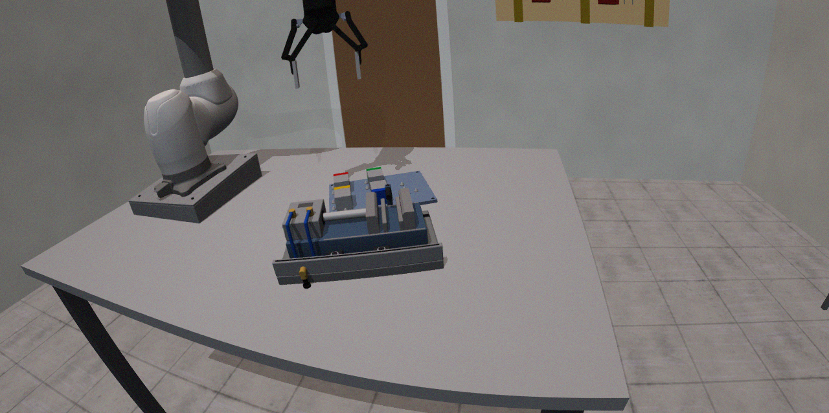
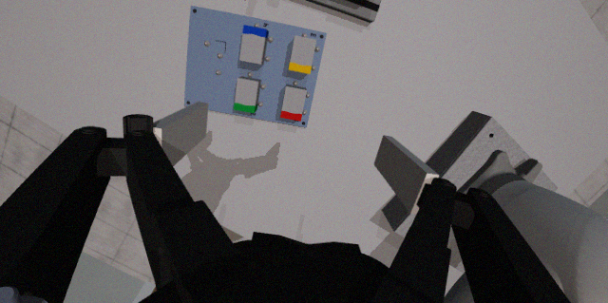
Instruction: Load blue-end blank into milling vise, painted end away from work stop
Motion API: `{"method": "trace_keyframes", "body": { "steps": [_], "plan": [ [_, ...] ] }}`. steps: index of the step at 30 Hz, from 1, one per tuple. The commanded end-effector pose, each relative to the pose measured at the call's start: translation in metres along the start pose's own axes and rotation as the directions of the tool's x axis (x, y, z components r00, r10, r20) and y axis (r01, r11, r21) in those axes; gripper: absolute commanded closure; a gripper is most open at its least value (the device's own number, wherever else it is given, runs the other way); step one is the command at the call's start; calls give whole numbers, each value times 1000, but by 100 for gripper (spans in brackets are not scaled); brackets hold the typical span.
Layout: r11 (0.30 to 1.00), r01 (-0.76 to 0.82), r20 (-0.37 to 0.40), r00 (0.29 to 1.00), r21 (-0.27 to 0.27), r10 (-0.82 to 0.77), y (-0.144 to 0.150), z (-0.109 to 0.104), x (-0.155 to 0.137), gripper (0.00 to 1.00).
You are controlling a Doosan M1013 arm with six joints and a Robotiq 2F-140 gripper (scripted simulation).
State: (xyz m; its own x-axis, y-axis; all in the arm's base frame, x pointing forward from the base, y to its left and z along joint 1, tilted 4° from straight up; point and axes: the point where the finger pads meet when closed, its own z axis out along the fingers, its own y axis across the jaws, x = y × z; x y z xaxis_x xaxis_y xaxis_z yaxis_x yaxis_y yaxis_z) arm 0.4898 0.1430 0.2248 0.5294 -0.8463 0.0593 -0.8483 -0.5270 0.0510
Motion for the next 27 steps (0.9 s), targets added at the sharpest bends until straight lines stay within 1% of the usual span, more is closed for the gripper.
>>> {"method": "trace_keyframes", "body": {
  "steps": [1, 5, 19, 27],
  "plan": [
    [1000, 0, 0, 1000, 0, 0, -12, -4, 6, 0],
    [1000, 0, 0, 1000, 0, 0, -16, -6, 8, 0],
    [1000, 0, 0, 1000, 0, 0, -62, -22, 29, 0],
    [1000, 0, 0, 1000, 0, 0, -58, -20, 27, 0]
  ]
}}
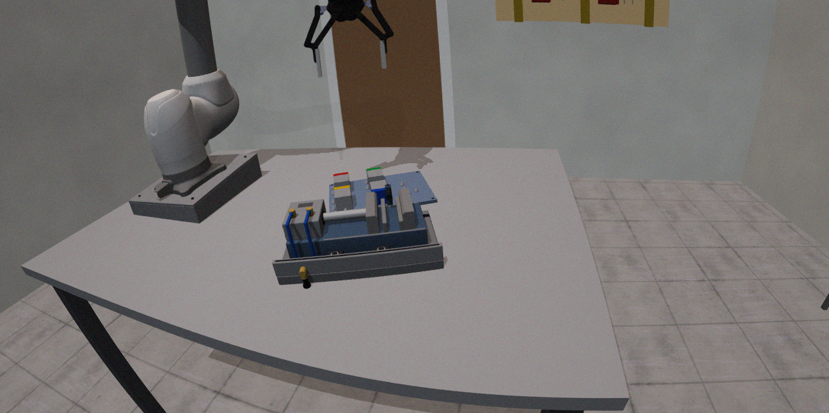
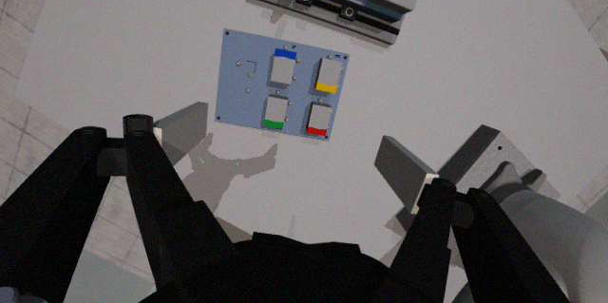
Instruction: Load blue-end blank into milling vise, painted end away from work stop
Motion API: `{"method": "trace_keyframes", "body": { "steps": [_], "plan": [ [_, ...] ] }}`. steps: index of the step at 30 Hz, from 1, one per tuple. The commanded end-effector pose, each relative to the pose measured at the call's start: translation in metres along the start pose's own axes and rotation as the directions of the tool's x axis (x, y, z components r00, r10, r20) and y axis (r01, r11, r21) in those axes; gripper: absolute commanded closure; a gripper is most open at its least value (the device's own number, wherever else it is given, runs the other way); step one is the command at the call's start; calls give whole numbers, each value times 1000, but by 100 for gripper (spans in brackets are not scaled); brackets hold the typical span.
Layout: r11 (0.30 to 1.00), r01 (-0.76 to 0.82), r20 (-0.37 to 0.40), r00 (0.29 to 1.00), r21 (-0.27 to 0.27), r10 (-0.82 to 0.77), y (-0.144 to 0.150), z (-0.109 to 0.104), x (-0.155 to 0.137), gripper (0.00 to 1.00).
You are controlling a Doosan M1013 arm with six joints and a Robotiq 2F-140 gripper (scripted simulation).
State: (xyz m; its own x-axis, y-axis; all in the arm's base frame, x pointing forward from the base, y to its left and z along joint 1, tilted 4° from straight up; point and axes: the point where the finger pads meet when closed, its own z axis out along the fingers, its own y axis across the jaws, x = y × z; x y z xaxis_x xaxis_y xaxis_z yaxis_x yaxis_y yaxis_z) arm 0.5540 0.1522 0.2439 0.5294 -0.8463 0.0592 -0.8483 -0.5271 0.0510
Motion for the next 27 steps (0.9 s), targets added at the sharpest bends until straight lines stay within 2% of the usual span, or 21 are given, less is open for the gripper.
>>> {"method": "trace_keyframes", "body": {
  "steps": [1, 27],
  "plan": [
    [1000, 0, 0, 1000, 0, 0, 1, 0, -1, 0],
    [1000, 0, 0, 1000, 0, 0, 9, 3, -4, 0]
  ]
}}
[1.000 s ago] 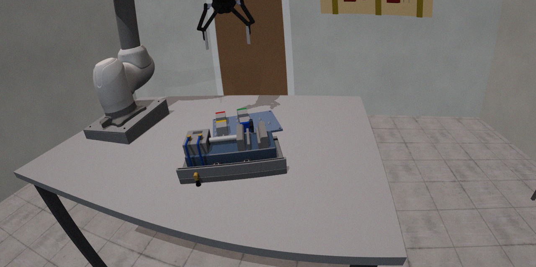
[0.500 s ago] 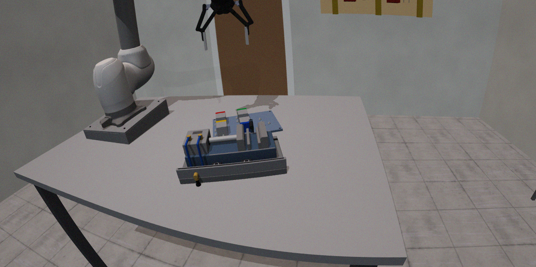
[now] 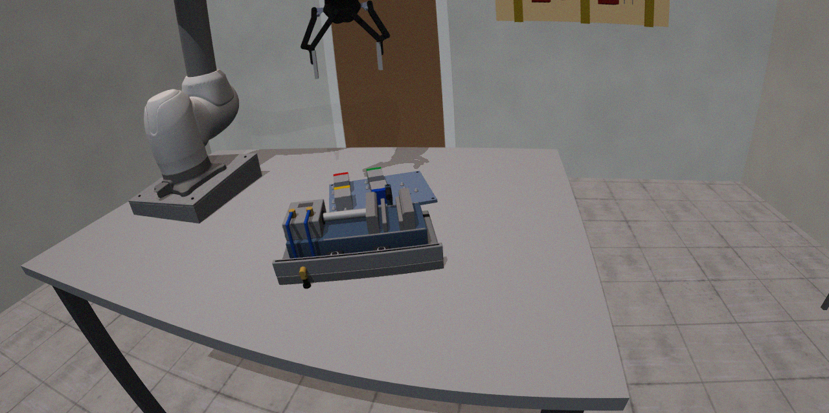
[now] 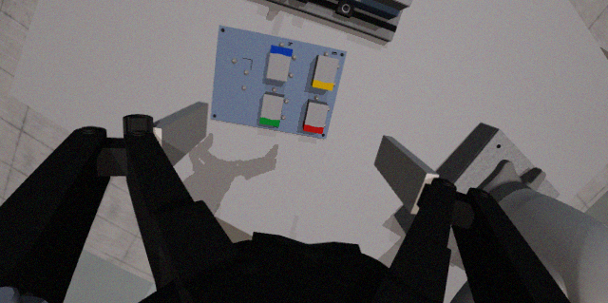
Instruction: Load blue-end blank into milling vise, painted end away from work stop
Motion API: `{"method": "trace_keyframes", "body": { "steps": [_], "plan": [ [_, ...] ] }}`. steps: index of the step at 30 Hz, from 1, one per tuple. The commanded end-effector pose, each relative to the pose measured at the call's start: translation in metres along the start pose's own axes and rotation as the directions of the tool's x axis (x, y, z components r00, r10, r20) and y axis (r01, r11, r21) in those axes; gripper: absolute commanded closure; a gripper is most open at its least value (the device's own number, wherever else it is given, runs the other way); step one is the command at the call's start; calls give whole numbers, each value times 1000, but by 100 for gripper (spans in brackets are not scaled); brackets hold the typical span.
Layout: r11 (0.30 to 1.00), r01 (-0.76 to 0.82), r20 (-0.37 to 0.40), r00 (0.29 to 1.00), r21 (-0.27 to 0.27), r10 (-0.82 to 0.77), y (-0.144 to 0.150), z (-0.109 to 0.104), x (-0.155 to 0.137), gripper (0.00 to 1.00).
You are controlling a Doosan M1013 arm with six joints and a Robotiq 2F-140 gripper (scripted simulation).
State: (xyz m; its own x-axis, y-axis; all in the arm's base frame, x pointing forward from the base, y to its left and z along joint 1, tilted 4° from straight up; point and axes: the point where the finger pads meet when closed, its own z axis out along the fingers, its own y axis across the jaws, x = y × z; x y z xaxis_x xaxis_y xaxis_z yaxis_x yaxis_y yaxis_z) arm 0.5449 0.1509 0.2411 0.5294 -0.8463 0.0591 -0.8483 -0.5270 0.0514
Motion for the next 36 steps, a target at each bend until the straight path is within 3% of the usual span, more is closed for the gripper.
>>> {"method": "trace_keyframes", "body": {
  "steps": [1, 36],
  "plan": [
    [1000, 0, 0, 1000, 0, 0, 0, 0, 0, 0],
    [1000, 0, 0, 1000, 0, 0, 4, 1, -2, 0]
  ]
}}
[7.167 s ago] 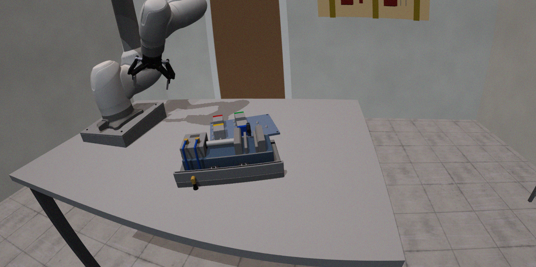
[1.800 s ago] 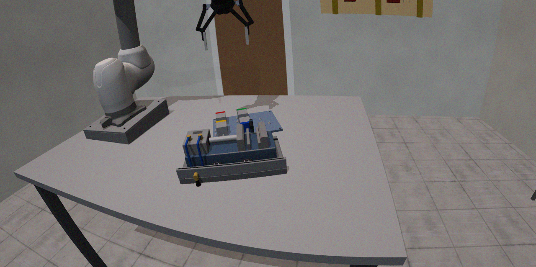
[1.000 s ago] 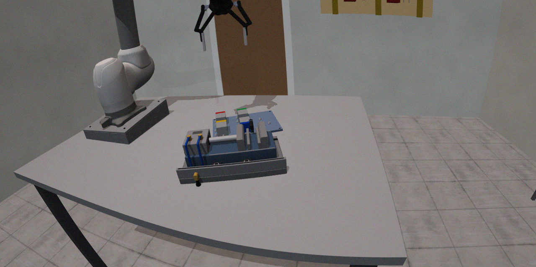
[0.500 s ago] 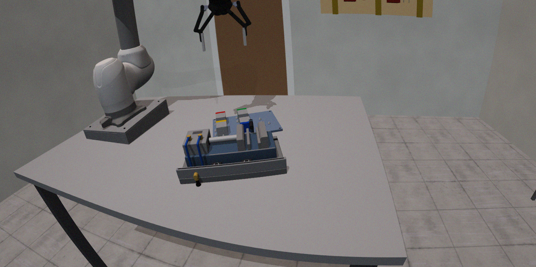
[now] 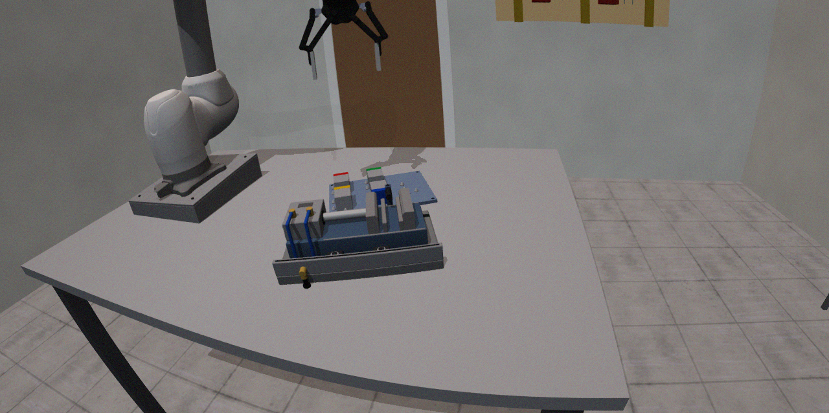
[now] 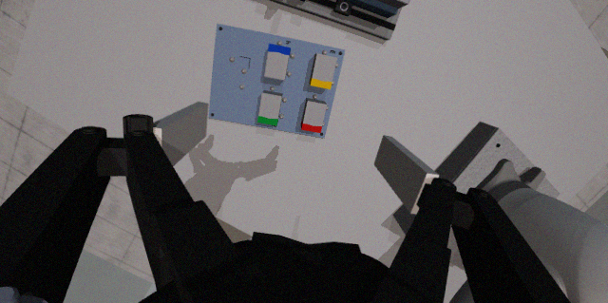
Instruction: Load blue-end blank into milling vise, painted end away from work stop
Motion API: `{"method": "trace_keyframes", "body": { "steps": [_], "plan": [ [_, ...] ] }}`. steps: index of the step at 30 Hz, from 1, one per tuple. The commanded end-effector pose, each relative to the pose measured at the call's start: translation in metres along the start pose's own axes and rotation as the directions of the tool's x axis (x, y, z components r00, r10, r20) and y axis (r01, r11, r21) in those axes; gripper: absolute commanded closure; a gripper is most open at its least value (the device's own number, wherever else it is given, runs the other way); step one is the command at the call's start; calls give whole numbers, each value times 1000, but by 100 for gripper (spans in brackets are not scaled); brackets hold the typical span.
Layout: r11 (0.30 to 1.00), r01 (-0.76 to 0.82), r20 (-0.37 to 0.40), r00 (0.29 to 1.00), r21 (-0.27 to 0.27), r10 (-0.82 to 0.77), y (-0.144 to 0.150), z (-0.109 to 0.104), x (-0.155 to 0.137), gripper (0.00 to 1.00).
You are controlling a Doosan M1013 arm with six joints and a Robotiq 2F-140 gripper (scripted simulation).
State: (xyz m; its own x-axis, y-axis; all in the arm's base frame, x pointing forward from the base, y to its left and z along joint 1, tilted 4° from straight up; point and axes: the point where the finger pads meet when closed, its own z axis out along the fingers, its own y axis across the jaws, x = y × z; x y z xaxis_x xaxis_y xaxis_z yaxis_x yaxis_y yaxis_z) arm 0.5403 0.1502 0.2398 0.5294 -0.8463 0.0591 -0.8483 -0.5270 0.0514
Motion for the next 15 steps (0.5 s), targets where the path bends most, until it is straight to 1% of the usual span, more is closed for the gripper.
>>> {"method": "trace_keyframes", "body": {
  "steps": [1, 15],
  "plan": [
    [1000, 0, 0, 1000, 0, 0, 0, 0, 0, 0],
    [1000, 0, 0, 1000, 0, 0, 2, 1, -1, 0]
  ]
}}
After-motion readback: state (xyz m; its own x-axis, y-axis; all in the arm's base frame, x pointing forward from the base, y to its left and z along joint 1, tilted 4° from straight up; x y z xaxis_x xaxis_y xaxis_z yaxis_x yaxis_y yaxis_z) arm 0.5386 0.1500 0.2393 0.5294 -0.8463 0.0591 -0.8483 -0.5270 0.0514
